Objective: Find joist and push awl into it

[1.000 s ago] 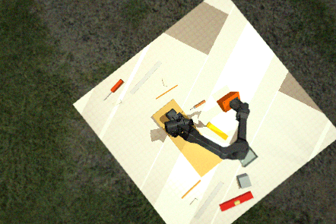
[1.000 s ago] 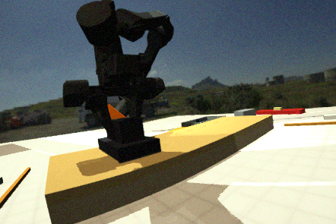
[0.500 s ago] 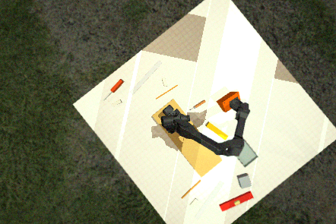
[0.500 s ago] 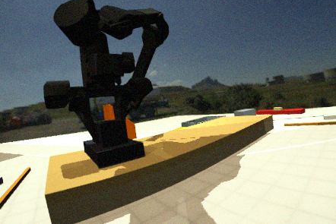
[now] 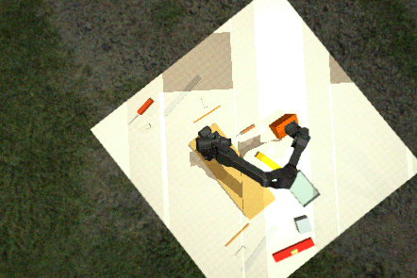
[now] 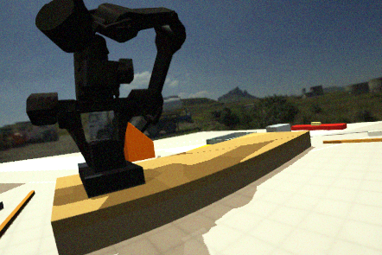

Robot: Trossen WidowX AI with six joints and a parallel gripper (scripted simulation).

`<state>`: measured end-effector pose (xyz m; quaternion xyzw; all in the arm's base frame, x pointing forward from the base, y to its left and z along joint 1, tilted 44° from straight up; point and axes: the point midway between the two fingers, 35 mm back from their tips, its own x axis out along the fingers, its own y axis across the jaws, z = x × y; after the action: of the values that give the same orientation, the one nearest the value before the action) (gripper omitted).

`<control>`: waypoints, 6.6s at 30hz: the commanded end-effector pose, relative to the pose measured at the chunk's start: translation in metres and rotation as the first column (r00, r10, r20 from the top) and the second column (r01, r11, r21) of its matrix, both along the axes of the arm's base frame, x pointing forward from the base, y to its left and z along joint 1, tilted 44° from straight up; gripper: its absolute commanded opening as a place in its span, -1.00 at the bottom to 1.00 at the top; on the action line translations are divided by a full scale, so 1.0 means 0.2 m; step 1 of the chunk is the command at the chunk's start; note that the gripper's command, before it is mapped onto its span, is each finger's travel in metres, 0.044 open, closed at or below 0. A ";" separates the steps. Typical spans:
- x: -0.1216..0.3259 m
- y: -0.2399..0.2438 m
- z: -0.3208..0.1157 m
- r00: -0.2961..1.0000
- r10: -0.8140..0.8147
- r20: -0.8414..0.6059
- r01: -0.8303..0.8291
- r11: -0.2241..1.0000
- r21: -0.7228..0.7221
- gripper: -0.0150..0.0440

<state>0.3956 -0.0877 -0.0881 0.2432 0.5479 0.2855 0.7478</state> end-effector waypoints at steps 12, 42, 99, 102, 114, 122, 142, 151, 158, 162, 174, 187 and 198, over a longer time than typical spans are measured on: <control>0.00 -0.03 -0.02 1.000 -0.002 0.000 0.002 1.000 -0.001 -0.49; 0.03 -0.35 0.37 1.000 0.019 0.010 -0.019 1.000 -0.014 -0.49; -0.44 1.12 1.59 0.596 0.627 0.502 -0.575 0.769 -0.280 -0.49; -0.51 1.17 1.63 0.555 0.646 0.524 -0.595 0.749 -0.293 -0.49; -0.83 1.33 1.77 0.382 0.697 0.607 -0.666 0.663 -0.343 -0.49; -1.05 1.40 1.84 0.259 0.709 0.656 -0.704 0.604 -0.374 -0.49; -1.48 1.43 1.90 0.018 0.678 0.735 -0.759 0.488 -0.431 -0.49; -1.47 1.46 1.86 0.015 0.683 0.731 -0.760 0.483 -0.435 -0.49; -1.47 1.50 1.82 0.013 0.686 0.727 -0.761 0.479 -0.438 -0.49; -1.47 1.51 1.80 0.012 0.688 0.726 -0.761 0.477 -0.440 -0.49; -1.46 1.57 1.74 0.010 0.691 0.723 -0.761 0.474 -0.442 -0.49; -1.47 1.63 1.68 0.010 0.690 0.723 -0.762 0.474 -0.442 -0.49; -1.49 1.68 1.63 0.012 0.688 0.726 -0.762 0.476 -0.439 -0.49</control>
<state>0.0987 0.2454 0.2408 -0.2174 0.1401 0.7243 0.6391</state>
